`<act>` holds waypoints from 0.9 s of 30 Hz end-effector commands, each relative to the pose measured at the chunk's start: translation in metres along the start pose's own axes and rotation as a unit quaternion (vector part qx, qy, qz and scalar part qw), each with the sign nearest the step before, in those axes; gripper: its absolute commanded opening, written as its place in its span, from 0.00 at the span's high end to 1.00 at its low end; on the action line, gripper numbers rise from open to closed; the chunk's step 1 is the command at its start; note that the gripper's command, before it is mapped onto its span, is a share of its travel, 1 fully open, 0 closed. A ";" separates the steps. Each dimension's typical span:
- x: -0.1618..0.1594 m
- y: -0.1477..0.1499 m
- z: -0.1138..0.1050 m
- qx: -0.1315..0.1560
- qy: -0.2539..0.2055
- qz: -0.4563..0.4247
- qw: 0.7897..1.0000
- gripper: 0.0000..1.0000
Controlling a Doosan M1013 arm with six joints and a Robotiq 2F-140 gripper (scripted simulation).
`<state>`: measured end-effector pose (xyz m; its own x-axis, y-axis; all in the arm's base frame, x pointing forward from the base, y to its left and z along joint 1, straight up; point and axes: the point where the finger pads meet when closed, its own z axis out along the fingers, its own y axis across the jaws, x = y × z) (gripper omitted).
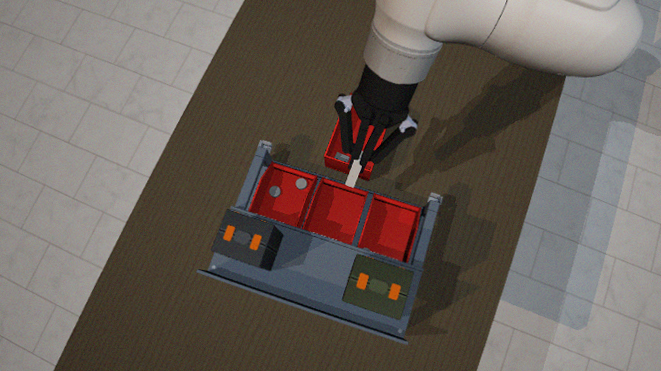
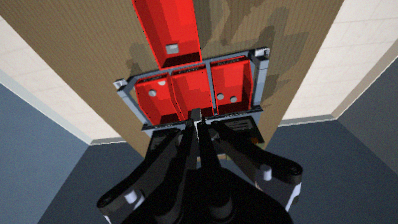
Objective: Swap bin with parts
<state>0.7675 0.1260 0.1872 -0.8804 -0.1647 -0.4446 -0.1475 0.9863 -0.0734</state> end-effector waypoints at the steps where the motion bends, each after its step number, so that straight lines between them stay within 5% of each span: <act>1: 0.000 0.000 0.000 -0.003 0.017 0.000 1.000 0.90; 27: 0.002 0.003 0.002 -0.037 0.209 -0.004 0.977 0.90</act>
<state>0.7663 0.1289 0.1849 -0.9830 -0.1735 -0.0597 -0.1733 0.9848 -0.0071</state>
